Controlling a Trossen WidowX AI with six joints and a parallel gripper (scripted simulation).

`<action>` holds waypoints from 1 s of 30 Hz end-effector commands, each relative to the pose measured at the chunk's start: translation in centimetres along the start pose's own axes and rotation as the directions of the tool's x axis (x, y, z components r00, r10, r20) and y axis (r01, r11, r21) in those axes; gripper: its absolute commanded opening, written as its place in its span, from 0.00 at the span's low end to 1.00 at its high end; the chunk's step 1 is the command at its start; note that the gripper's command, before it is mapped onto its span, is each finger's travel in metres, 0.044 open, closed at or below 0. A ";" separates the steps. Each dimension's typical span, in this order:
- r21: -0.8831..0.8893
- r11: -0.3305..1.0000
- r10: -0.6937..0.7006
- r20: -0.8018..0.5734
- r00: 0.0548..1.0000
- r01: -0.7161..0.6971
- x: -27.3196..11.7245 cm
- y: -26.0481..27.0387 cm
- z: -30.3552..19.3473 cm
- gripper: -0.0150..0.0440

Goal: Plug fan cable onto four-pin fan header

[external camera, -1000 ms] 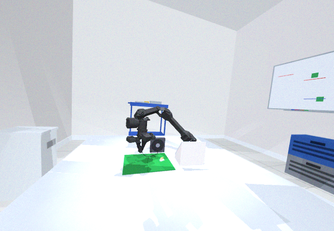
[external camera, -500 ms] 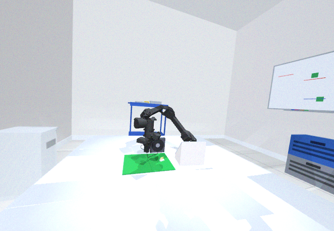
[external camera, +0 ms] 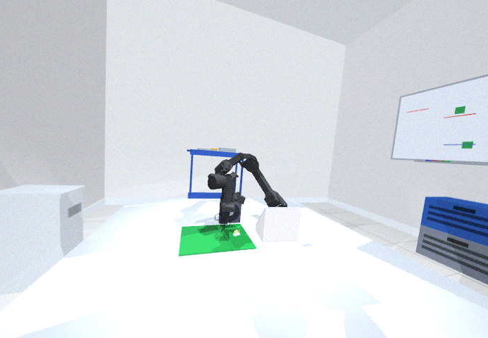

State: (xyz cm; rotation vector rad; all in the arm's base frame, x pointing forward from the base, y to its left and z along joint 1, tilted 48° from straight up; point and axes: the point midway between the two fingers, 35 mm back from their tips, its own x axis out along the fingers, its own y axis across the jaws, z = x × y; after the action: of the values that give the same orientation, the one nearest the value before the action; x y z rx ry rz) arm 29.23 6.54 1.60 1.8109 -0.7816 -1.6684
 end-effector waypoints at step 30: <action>-0.546 0.838 0.007 0.009 1.000 -0.001 1.0 1.1 6.3 0.25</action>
State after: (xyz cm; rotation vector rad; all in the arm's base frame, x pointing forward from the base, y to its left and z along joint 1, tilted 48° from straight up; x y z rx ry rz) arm 23.34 5.16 1.29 1.4047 -0.2635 -1.6725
